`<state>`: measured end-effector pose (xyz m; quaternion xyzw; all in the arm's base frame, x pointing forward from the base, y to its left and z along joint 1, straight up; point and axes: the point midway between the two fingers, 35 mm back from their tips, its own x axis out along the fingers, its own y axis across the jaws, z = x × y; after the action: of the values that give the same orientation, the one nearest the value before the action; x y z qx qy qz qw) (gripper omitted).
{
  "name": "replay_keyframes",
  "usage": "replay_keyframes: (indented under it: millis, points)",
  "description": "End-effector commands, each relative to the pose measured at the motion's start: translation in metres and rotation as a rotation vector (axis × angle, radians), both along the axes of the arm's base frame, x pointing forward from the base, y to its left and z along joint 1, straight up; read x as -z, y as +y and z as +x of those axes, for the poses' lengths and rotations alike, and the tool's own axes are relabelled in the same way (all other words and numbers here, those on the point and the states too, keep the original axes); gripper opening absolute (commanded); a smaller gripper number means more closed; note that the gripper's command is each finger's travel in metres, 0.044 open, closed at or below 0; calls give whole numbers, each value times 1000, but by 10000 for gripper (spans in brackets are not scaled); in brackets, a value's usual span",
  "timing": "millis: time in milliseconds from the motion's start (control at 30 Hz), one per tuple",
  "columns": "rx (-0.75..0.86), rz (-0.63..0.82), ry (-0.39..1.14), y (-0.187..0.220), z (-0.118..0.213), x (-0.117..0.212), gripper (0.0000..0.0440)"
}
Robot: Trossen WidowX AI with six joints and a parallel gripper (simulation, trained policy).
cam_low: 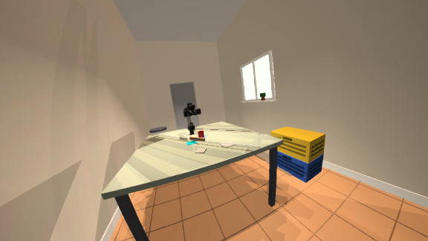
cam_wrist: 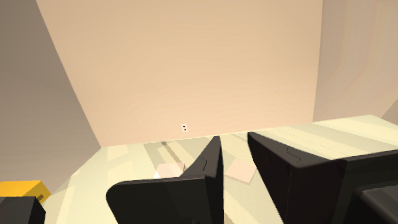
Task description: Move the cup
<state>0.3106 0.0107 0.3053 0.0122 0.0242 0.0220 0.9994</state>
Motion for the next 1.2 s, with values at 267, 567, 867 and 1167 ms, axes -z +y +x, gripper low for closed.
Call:
replay_keyframes:
  millis: [267,567,867,1167]
  points:
    - [-8,91,113,7,-5,-1,85]
    - [-16,183,218,15,-7,-2,114]
    - [-11,280,332,24,-8,-1,112]
    - [6,383,454,33,-10,1,120]
